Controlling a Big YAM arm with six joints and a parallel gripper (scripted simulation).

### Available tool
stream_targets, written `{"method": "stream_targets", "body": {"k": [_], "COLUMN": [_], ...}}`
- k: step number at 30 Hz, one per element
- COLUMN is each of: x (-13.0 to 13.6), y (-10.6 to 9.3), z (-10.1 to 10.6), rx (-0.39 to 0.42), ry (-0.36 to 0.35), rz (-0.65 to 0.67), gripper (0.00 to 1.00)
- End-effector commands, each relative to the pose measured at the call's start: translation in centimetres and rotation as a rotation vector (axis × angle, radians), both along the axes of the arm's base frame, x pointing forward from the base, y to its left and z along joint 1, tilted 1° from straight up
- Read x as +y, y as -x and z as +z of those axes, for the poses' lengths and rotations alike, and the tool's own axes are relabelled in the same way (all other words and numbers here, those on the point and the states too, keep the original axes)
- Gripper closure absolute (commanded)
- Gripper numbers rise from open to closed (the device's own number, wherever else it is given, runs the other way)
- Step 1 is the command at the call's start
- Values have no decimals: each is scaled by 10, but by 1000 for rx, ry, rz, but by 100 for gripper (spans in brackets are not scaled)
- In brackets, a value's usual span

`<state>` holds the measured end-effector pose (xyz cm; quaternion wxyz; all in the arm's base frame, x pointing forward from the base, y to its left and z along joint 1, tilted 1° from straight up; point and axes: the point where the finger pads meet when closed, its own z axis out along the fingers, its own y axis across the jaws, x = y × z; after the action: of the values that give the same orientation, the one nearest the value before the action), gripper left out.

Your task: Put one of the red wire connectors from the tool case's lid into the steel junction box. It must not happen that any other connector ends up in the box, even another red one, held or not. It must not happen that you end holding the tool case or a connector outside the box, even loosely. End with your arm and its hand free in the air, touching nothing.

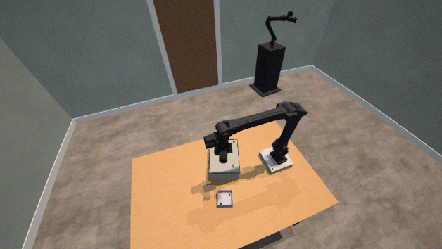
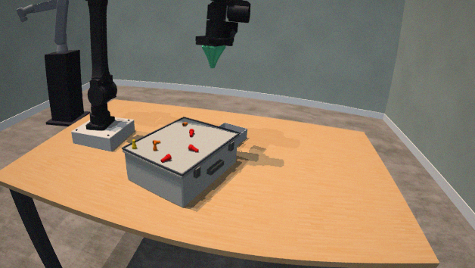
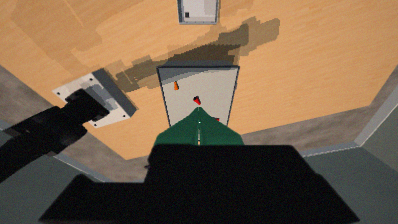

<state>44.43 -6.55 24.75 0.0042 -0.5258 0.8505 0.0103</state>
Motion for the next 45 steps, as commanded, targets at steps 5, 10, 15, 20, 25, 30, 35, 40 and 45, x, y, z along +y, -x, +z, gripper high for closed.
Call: {"method": "stream_targets", "body": {"k": [5,10,15,20,25,30,35,40,45], "x": [0,0,0,-5,-31,-51,-67,-82,-83], "y": [-1,-1,-1,0,6,17,29,44,46], "z": [7,7,7,-3,-44,-77,-107,-133,-135], "rx": [-1,-1,-1,1,1,-1,-3,-8,-11], "ry": [-2,-2,-2,-2,-2,-2,-4,-3,-1], "rz": [11,11,11,35,174,302,418,531,544], "gripper": [100,100,100,71,71,71,71,71,71]}}
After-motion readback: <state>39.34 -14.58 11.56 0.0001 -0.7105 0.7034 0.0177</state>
